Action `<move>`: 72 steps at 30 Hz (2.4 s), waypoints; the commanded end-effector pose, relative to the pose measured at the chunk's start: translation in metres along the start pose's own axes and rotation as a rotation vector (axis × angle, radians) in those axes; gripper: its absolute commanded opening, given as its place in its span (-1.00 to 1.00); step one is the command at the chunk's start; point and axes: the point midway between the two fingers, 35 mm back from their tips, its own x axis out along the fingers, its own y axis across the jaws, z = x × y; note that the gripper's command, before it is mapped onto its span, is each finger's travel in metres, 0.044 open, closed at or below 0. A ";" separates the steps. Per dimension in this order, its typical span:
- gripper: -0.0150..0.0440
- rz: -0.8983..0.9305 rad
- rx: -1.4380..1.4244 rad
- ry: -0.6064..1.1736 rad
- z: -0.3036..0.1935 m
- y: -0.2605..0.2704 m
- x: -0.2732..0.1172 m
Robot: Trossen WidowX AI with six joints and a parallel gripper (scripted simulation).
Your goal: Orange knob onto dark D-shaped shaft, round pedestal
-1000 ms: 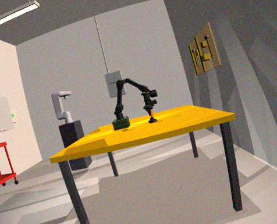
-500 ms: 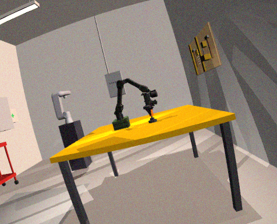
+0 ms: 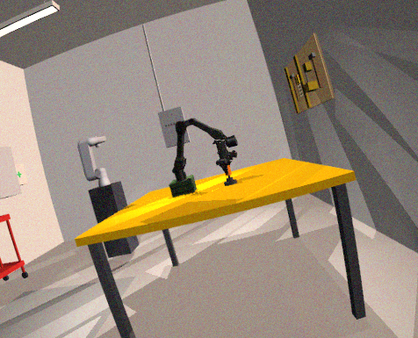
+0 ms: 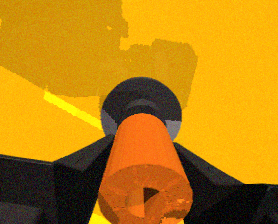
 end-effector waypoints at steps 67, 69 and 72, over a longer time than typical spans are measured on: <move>-0.49 -0.005 0.425 0.002 0.002 -0.001 -0.001; -0.49 -0.005 0.425 0.002 0.002 -0.001 -0.001; -0.49 -0.005 0.425 0.002 0.000 -0.001 -0.002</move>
